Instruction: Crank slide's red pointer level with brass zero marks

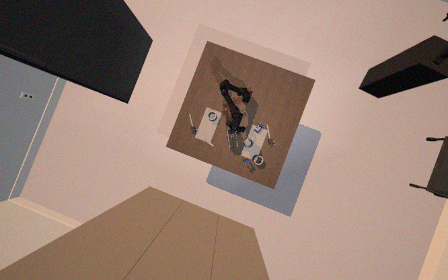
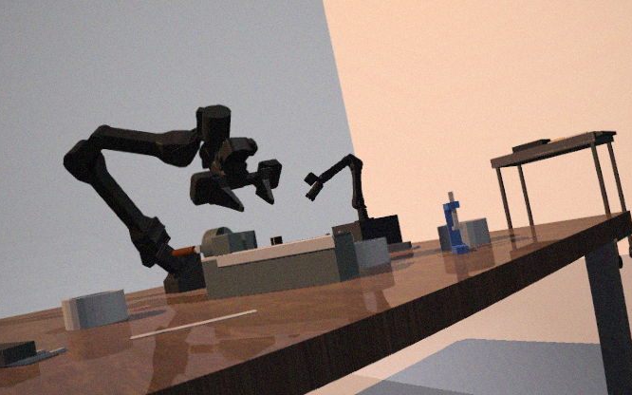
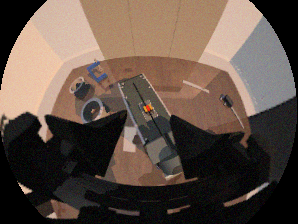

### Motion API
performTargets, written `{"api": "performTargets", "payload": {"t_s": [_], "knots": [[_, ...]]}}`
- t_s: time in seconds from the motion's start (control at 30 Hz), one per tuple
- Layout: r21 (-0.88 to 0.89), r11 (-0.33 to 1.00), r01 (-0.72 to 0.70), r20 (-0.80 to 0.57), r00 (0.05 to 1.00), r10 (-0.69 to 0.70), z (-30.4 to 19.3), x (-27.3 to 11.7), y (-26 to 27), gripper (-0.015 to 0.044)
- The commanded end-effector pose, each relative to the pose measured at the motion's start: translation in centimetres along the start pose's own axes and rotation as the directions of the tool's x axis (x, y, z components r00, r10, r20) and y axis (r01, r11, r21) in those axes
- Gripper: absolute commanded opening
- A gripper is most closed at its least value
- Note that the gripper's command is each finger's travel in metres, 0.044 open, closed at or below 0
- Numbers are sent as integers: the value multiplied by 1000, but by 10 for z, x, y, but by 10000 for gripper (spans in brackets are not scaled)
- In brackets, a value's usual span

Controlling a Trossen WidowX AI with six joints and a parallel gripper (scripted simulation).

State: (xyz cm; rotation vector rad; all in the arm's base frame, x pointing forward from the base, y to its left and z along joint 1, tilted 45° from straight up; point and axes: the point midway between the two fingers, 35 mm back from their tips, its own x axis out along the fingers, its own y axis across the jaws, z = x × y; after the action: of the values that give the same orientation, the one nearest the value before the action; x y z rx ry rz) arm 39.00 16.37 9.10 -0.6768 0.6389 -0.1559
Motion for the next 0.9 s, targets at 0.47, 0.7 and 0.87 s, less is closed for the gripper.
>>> {"api": "performTargets", "payload": {"t_s": [0.47,0.7,0.87], "knots": [[0,1000,0,0,1000,0,0,0,0,151],[0,1000,0,0,1000,0,0,0,0,0],[0,1000,0,0,1000,0,0,0,0,0]]}}
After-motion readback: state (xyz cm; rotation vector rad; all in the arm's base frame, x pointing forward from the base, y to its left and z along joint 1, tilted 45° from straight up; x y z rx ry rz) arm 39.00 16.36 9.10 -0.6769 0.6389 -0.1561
